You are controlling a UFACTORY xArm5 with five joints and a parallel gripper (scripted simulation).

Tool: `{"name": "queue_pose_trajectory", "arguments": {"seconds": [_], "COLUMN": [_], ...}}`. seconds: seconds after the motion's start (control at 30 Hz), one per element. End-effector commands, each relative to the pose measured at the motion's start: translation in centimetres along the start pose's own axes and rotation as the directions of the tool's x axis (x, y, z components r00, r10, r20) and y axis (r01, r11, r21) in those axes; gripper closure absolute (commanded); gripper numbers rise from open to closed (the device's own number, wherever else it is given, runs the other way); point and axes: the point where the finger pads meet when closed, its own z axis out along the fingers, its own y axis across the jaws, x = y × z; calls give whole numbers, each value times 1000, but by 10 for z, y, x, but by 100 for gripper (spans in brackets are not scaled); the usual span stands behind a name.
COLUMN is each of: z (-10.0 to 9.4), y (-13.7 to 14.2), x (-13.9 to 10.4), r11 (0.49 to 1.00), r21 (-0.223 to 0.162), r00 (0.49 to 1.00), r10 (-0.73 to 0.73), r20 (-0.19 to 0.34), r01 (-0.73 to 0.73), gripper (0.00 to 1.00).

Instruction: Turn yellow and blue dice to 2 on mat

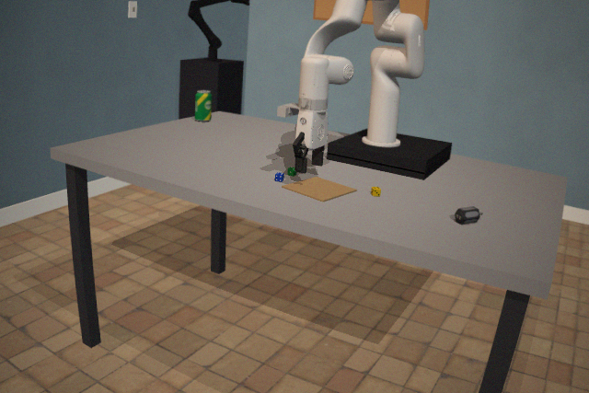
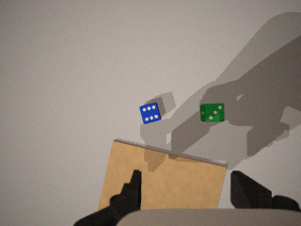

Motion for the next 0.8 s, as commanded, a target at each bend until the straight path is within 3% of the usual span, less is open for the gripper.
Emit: {"name": "queue_pose_trajectory", "arguments": {"seconds": [0.0, 0.37, 0.77], "z": [-1, -1, 1], "y": [-1, 5, 27], "x": [-1, -27, -116], "r11": [1000, 1000, 1000], "r21": [3, 3, 3], "r00": [1000, 1000, 1000], "r10": [0, 0, 0], "r20": [0, 0, 0], "r01": [0, 0, 0], "gripper": [0, 0, 0]}}
